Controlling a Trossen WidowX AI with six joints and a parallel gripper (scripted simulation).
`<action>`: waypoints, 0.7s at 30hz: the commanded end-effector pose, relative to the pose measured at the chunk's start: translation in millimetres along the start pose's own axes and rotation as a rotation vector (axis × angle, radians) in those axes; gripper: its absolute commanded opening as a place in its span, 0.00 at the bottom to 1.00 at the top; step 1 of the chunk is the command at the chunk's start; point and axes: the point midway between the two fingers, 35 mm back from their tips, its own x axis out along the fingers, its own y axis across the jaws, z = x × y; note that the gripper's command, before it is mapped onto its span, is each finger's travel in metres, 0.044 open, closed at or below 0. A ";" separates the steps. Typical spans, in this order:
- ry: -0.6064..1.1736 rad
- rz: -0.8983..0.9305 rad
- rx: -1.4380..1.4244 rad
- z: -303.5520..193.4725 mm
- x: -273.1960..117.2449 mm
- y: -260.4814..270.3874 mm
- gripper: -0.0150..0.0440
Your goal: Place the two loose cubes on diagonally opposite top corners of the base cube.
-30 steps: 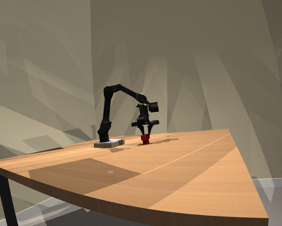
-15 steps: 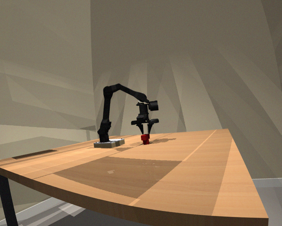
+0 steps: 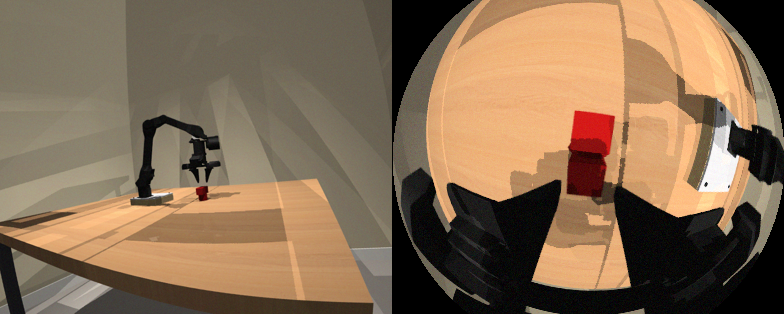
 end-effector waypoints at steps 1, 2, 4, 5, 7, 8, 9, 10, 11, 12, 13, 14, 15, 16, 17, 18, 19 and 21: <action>0.003 0.010 0.000 -0.5 -8.0 1.4 0.60; 0.003 0.010 0.000 -0.5 -9.4 1.4 0.60; 0.003 0.010 0.000 -0.5 -12.1 1.4 0.60; 0.003 0.010 0.000 -0.5 -13.5 1.3 0.60; 0.003 0.010 0.000 -0.5 -16.3 1.3 0.60; 0.003 0.010 0.000 -0.5 -17.7 1.3 0.60; 0.003 0.010 0.000 -0.5 -19.1 1.3 0.60; 0.003 0.010 0.000 -0.5 -20.5 1.3 0.60; 0.003 0.010 0.000 -0.5 -21.9 1.3 0.60; 0.003 0.010 0.000 -0.6 -23.3 1.3 0.60; 0.003 0.010 0.000 -0.6 -24.8 1.3 0.60; 0.003 0.010 0.000 -0.6 -26.2 1.3 0.60; 0.003 0.010 0.000 -0.6 -27.7 1.2 0.60; 0.003 0.010 0.000 -0.6 -29.1 1.2 0.60; 0.003 0.010 0.000 -0.6 -30.6 1.2 0.60; 0.003 0.010 0.000 -0.6 -32.1 1.2 0.60; 0.003 0.010 0.000 -0.6 -33.1 1.2 0.60; 0.003 0.010 0.000 -0.6 -33.1 1.2 0.60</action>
